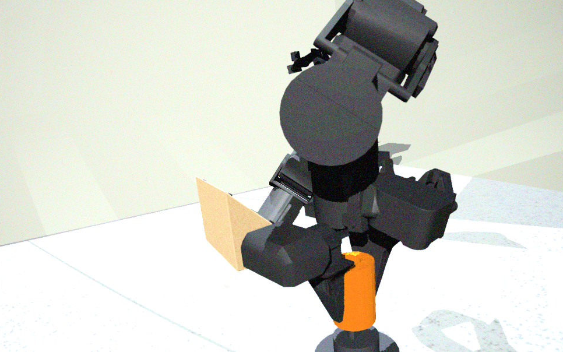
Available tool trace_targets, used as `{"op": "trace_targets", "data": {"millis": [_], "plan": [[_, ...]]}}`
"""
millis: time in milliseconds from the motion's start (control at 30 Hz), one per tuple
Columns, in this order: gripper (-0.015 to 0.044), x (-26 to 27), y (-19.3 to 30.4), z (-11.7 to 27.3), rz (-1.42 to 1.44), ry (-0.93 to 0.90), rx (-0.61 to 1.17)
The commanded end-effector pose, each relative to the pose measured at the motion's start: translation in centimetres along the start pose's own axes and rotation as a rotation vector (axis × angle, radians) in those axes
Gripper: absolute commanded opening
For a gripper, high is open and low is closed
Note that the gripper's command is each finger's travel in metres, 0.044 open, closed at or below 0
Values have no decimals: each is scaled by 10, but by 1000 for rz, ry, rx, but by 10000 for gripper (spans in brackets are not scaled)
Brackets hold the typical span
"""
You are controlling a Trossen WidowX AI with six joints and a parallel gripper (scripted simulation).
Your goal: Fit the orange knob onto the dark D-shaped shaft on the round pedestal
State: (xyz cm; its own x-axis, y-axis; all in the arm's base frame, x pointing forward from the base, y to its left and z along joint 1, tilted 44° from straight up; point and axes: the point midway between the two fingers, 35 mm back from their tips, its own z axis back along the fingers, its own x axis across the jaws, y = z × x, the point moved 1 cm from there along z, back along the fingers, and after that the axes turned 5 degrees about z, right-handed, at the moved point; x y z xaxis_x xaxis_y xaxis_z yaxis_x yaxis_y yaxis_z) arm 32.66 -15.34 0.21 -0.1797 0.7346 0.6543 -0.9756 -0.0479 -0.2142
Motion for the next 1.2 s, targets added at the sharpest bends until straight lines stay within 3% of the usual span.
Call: {"op": "trace_targets", "data": {"millis": [0, 200, 433, 1167], "plan": [[0, 2, 0, 1, -2, -3, 0], [0, 2, -1, 5, 8, -3, 0], [0, 2, -3, 5, 208, -3, 0], [0, -1, -1, 2, 208, -3, 0]]}}
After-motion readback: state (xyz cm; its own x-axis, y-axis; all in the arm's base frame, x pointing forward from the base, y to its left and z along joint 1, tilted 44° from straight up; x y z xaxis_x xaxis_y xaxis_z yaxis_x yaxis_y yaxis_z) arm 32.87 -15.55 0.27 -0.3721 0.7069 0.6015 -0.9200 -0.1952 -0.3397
